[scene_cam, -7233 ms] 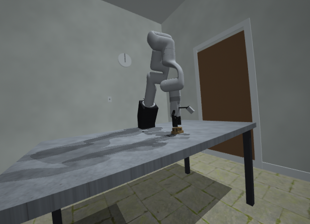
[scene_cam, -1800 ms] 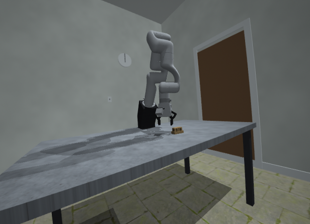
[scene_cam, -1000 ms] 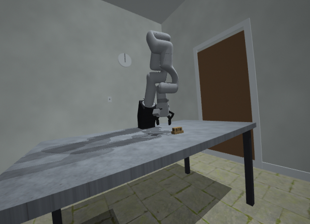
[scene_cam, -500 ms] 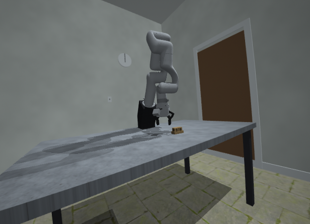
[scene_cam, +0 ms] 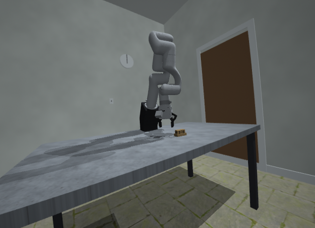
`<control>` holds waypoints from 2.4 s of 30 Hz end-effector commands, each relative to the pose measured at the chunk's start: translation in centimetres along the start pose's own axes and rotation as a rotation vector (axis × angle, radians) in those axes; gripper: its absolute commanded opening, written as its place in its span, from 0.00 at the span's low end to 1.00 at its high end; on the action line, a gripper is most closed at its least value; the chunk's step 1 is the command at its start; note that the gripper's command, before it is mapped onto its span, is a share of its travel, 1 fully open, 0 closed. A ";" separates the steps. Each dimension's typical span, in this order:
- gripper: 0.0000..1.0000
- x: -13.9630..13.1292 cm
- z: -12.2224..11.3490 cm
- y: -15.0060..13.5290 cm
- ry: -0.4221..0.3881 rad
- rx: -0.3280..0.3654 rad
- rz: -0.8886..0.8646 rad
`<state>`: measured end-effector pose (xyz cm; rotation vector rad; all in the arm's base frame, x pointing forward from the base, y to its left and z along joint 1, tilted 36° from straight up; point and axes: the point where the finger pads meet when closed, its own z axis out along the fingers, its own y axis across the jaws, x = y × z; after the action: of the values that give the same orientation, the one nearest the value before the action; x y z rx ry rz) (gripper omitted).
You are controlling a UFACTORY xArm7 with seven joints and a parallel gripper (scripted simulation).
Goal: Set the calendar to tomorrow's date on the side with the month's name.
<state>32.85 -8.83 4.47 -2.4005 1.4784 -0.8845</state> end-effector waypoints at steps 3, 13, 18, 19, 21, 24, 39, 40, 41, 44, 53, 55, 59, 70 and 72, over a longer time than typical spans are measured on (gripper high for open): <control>1.00 0.0 0.0 0.0 0.000 0.001 0.000; 1.00 0.0 0.0 0.0 0.000 0.001 0.000; 1.00 0.0 0.0 0.0 0.000 0.001 0.000; 1.00 0.0 0.0 0.0 0.000 0.001 0.000; 1.00 0.0 0.0 0.0 0.000 0.001 0.000; 1.00 0.0 0.0 0.0 0.000 0.001 0.000; 1.00 0.0 -0.2 0.0 0.000 0.001 0.000; 1.00 0.0 -0.4 0.0 0.000 0.001 0.000; 1.00 0.0 -0.6 0.0 0.000 0.001 0.000; 1.00 0.0 -1.7 0.0 0.000 0.001 0.000; 1.00 0.0 -4.8 0.0 0.000 0.001 0.000; 1.00 0.0 -5.4 0.0 0.000 0.001 0.000; 1.00 0.0 -6.0 0.0 0.000 0.001 0.000; 1.00 0.0 -6.0 0.0 0.000 0.001 0.000; 1.00 0.0 -6.0 0.0 0.000 0.001 0.000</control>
<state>29.38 -7.94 9.27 -2.4008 1.4786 -0.8836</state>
